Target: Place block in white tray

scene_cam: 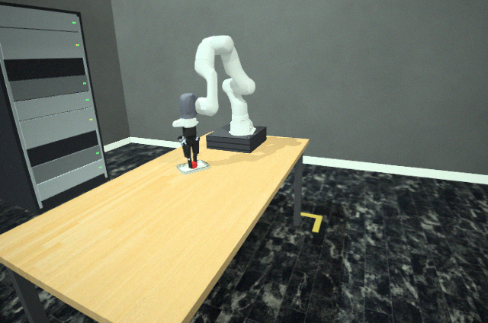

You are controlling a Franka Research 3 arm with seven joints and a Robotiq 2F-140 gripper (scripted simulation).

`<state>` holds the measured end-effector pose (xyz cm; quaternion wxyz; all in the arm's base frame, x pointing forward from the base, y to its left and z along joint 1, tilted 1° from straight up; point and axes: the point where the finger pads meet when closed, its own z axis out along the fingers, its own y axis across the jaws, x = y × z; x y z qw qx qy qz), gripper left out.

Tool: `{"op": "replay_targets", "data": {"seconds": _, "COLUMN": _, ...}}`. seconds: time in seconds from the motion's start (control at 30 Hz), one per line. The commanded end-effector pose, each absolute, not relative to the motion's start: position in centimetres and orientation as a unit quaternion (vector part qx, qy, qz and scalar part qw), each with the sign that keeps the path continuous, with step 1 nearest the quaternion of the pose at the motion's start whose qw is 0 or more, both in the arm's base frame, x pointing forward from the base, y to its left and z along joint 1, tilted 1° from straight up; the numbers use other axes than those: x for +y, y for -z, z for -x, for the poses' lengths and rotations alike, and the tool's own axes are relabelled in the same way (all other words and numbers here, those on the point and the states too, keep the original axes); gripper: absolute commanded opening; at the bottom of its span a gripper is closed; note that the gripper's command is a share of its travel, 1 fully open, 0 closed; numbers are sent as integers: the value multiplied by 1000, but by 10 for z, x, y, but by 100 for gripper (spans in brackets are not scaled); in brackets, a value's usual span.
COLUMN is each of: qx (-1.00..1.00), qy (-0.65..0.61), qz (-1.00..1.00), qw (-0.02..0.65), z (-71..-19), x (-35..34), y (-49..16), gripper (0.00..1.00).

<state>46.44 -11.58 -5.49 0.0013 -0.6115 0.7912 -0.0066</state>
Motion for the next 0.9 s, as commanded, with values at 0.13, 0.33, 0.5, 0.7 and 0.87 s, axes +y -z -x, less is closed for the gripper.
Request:
{"op": "replay_targets", "data": {"seconds": 0.13, "qx": 791, "qy": 7, "qz": 612, "qw": 1, "z": -465, "x": -116, "y": 57, "gripper": 10}}
{"op": "replay_targets", "data": {"seconds": 0.33, "qx": 791, "qy": 7, "qz": 612, "qw": 1, "z": -465, "x": -116, "y": 57, "gripper": 10}}
{"op": "replay_targets", "data": {"seconds": 0.5, "qx": 791, "qy": 7, "qz": 612, "qw": 1, "z": -465, "x": -116, "y": 57, "gripper": 10}}
{"op": "replay_targets", "data": {"seconds": 0.7, "qx": 791, "qy": 7, "qz": 612, "qw": 1, "z": -465, "x": -116, "y": 57, "gripper": 10}}
{"op": "replay_targets", "data": {"seconds": 0.87, "qx": 791, "qy": 7, "qz": 612, "qw": 1, "z": -465, "x": -116, "y": 57, "gripper": 39}}
